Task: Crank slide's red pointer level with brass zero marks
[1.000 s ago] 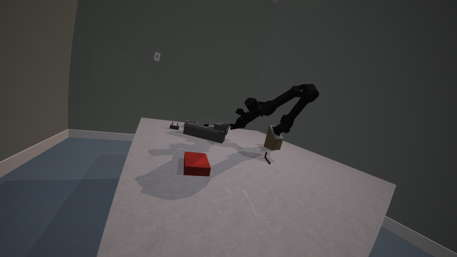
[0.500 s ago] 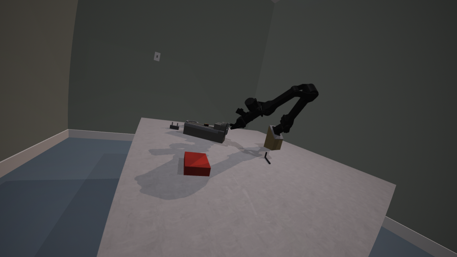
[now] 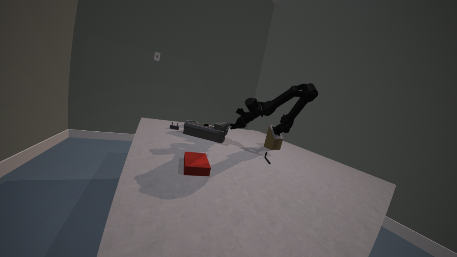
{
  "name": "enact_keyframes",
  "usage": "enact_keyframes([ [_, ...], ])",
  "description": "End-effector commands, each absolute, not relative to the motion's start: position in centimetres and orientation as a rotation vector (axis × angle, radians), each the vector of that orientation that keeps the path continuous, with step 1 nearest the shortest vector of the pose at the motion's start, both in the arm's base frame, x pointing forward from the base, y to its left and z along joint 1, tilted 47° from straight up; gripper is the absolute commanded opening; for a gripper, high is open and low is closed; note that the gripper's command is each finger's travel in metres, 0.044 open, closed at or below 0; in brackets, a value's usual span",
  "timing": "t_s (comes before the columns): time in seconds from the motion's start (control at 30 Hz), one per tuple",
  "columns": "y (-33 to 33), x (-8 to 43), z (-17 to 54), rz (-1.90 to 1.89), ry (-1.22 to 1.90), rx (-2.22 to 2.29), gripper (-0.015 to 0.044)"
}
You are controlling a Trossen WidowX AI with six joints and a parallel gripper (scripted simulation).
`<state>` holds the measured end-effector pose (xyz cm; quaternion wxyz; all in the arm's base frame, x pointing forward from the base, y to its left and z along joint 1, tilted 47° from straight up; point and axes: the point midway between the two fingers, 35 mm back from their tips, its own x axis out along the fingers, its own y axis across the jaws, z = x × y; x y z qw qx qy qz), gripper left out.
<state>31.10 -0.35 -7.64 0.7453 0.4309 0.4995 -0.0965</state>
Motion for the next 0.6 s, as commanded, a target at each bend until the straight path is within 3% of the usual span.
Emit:
enact_keyframes([
  [0.0, -0.91, 30.54, -8.12, -0.24, 1.1, 0.94, 0.0],
  [0.57, -1.01, 30.34, -8.4, -0.24, 1.1, 0.94, 0.0],
])
